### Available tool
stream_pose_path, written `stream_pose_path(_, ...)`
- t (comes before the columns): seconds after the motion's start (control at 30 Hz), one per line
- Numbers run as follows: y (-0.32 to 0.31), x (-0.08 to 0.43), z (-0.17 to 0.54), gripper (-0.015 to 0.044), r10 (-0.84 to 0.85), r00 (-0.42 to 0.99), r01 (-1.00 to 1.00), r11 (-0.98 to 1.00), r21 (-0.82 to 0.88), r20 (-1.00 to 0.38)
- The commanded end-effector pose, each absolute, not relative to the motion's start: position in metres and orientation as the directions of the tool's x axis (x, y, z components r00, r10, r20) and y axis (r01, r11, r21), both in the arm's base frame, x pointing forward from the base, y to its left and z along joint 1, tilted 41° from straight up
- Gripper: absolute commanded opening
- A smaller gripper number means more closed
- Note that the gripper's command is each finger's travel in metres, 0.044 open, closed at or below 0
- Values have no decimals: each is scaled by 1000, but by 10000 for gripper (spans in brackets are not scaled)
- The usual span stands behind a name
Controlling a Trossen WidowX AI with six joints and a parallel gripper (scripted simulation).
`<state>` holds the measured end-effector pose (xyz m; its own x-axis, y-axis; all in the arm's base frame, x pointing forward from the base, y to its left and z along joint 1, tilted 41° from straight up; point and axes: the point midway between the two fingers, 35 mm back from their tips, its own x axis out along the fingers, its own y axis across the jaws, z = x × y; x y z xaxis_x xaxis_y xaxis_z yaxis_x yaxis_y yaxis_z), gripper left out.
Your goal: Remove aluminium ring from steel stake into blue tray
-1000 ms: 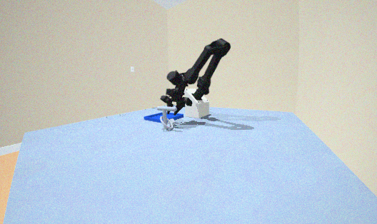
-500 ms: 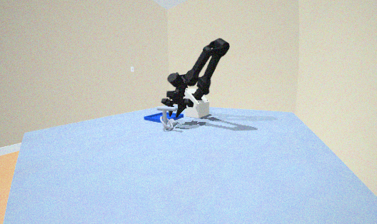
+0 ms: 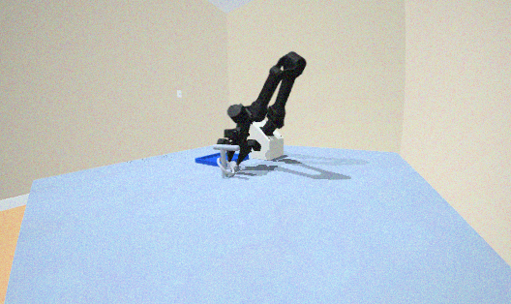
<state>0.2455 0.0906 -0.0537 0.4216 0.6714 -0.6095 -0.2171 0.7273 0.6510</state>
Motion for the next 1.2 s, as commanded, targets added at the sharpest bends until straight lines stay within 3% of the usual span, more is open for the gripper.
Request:
stream_pose_path(0.0, 95, 249, -59, 200, 669, 424, -212, 729, 651, -611)
stream_pose_path(0.17, 100, 250, -61, 200, 670, 425, -212, 728, 653, -609)
stream_pose_path(1.17, 97, 248, -59, 0, 672, 422, -217, 726, 653, -608)
